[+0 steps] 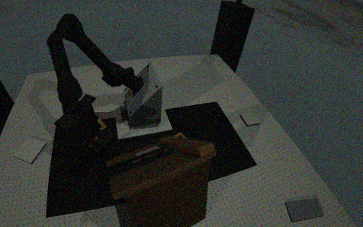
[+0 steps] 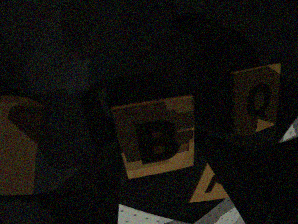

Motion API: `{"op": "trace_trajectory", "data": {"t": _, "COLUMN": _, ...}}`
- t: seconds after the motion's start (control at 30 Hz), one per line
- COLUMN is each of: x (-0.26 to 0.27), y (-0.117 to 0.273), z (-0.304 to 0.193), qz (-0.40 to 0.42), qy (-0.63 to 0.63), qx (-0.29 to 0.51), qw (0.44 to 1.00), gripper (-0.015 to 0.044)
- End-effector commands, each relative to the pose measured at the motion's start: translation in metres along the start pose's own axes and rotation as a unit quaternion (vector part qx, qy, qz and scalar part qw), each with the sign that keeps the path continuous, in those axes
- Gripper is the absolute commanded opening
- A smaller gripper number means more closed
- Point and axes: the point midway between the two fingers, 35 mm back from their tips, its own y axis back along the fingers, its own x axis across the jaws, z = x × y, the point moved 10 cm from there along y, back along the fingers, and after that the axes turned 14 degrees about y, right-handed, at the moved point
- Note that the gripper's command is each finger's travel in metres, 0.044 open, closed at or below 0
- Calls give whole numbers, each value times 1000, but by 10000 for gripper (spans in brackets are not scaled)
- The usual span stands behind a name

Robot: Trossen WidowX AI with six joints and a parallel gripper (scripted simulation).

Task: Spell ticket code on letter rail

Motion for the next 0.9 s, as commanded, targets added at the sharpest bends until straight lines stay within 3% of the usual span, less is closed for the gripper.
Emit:
{"op": "trace_trajectory", "data": {"t": 0.0, "x": 0, "y": 3, "z": 0, "qz": -1, "qy": -2, "qx": -1, "qw": 1000, "gripper": 30}}
{"op": "trace_trajectory", "data": {"t": 0.07, "x": 1, "y": 4, "z": 0, "qz": -1, "qy": -2, "qx": -1, "qw": 1000, "gripper": 0}}
{"op": "trace_trajectory", "data": {"t": 0.87, "x": 5, "y": 19, "z": -5, "qz": -1, "qy": -2, "qx": -1, "qw": 1000, "gripper": 0}}
